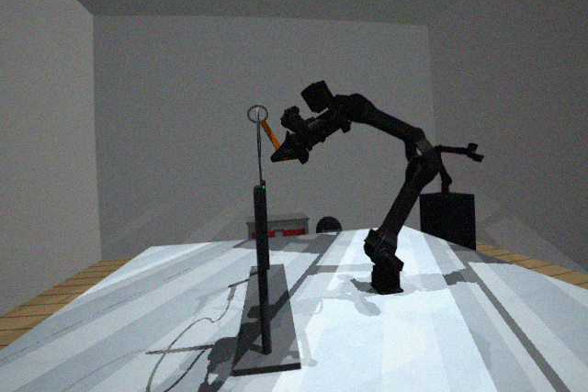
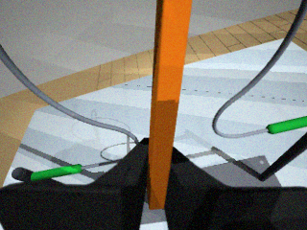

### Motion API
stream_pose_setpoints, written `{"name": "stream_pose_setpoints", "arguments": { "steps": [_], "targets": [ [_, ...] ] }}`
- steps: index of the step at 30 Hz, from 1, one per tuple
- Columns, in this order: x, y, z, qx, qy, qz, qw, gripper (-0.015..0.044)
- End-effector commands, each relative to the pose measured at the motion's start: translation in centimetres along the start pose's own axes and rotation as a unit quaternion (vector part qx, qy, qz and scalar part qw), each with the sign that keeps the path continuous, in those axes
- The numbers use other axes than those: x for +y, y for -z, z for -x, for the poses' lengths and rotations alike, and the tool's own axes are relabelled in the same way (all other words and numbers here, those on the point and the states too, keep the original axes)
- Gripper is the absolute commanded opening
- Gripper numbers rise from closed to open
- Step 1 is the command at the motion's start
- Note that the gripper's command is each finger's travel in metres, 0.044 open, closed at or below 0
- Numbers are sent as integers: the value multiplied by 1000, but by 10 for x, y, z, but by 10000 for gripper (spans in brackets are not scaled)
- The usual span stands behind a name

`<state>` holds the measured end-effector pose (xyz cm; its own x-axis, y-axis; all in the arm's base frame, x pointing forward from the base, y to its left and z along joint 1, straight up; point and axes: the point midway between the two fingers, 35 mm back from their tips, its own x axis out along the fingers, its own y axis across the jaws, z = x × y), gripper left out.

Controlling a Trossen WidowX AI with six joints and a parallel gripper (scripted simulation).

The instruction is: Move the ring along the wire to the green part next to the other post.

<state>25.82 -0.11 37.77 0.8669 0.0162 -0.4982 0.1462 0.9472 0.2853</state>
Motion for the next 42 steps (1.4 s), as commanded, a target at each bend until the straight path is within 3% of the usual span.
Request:
{"name": "stream_pose_setpoints", "arguments": {
  "steps": [1, 42],
  "targets": [
    [-2, 0, 0, -4, 12, 21, 1000, -150],
    [-20, -5, 1, -35, 137, 239, 961, -150]
  ]
}}
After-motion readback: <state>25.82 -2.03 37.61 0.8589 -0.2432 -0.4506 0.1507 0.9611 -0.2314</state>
